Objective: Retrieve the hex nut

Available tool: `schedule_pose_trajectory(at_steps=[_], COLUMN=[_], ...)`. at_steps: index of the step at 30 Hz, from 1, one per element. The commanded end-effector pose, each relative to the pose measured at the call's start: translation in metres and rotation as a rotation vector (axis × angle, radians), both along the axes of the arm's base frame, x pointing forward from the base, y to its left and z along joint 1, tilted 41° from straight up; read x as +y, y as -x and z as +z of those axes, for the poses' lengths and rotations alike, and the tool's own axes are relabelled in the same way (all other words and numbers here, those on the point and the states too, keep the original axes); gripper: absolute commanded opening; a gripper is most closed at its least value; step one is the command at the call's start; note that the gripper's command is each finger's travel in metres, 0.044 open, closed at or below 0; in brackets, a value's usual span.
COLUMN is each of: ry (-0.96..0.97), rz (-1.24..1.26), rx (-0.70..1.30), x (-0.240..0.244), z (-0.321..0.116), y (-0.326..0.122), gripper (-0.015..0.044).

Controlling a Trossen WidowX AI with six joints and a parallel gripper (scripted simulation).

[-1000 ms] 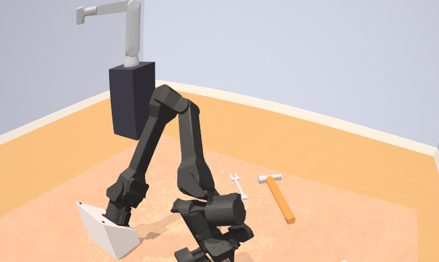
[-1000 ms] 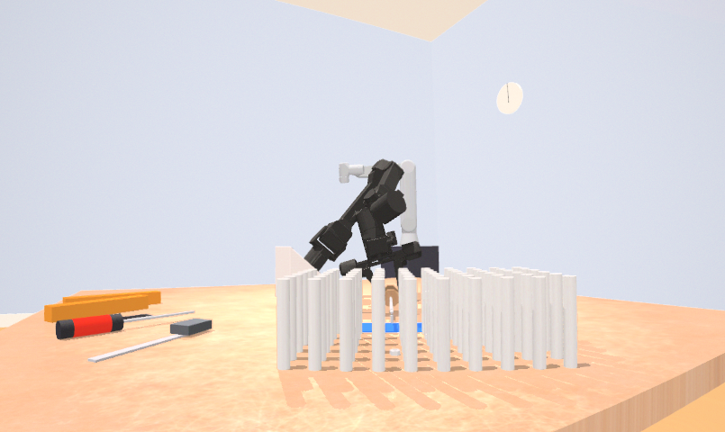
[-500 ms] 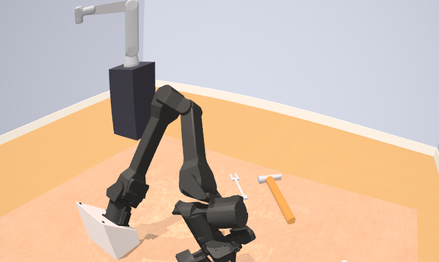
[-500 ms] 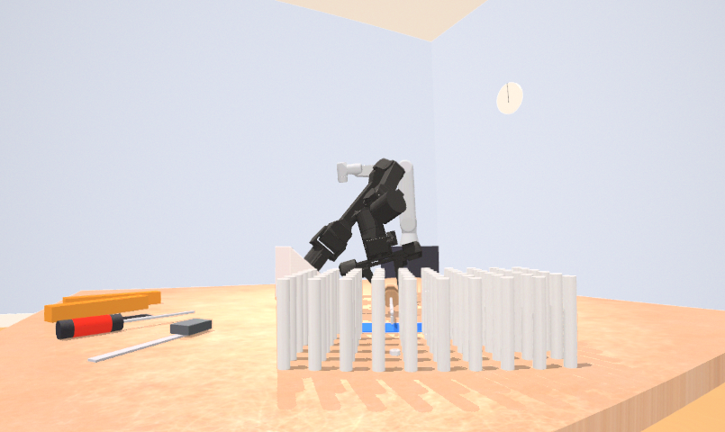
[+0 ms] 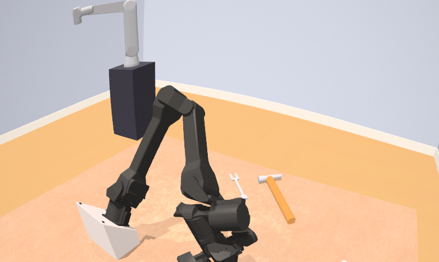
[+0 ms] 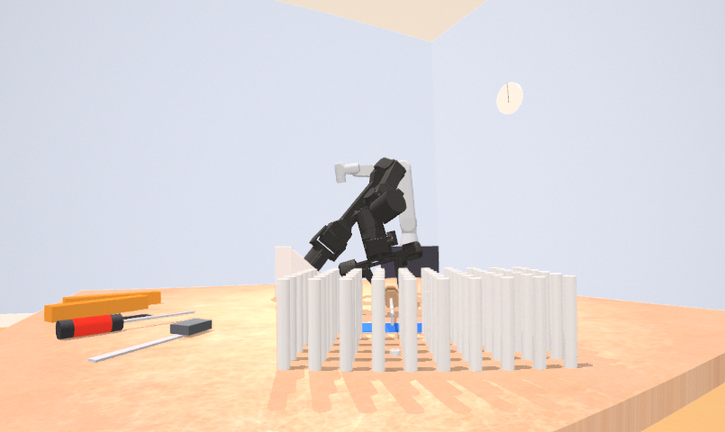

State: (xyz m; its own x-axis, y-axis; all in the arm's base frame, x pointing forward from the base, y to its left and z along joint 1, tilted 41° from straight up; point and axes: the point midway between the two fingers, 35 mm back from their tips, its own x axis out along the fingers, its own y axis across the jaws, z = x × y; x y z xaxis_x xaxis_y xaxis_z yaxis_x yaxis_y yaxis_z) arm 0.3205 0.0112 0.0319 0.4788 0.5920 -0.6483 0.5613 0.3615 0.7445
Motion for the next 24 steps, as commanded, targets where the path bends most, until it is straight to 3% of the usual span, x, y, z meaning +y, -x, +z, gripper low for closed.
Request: schedule_pose_trajectory(at_steps=[1,24], ry=[0.002,0.002], rz=[0.003,0.003], rx=[-0.009,-0.010], x=[-0.002,-0.009], z=[0.000,-0.004], y=[-0.003,-0.014], gripper=[0.0000,0.0000])
